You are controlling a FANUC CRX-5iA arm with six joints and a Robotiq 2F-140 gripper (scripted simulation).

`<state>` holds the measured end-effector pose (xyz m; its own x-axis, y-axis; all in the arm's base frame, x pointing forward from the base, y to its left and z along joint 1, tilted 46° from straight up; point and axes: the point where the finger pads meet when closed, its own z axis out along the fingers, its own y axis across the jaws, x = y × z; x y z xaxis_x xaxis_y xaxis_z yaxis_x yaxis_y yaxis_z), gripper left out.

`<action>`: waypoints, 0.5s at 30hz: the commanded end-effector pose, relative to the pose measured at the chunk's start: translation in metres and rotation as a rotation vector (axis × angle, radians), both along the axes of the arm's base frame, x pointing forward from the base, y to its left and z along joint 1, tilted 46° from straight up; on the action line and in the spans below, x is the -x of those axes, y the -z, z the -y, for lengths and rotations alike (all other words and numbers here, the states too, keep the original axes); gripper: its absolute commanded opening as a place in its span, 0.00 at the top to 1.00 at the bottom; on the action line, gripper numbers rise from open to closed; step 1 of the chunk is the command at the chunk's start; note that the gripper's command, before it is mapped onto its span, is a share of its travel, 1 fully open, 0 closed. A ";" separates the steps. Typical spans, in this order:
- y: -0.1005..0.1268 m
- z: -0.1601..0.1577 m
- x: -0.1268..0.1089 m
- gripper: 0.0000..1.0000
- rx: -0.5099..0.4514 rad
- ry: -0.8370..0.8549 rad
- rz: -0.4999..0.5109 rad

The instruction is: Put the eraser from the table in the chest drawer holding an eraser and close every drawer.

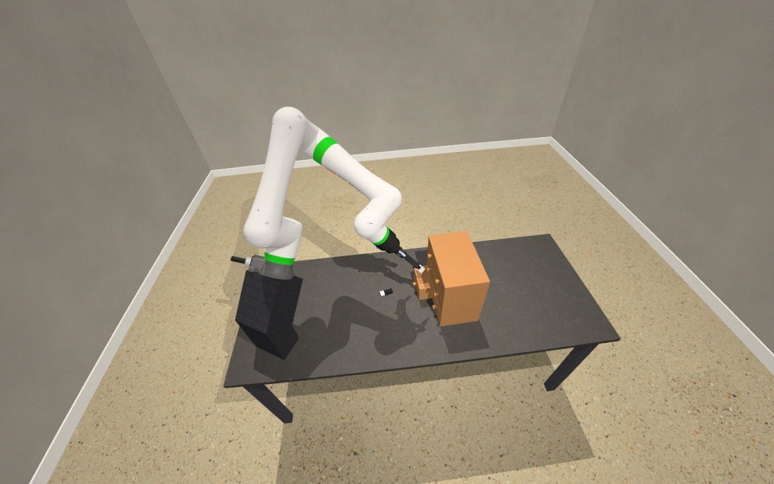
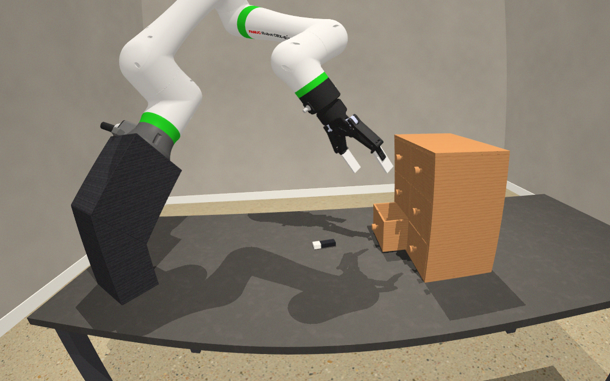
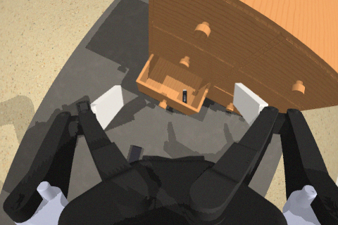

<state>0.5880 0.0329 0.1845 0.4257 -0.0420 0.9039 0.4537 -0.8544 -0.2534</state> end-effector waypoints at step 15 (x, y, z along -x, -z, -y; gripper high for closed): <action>0.002 -0.003 -0.010 0.00 -0.140 0.134 -0.122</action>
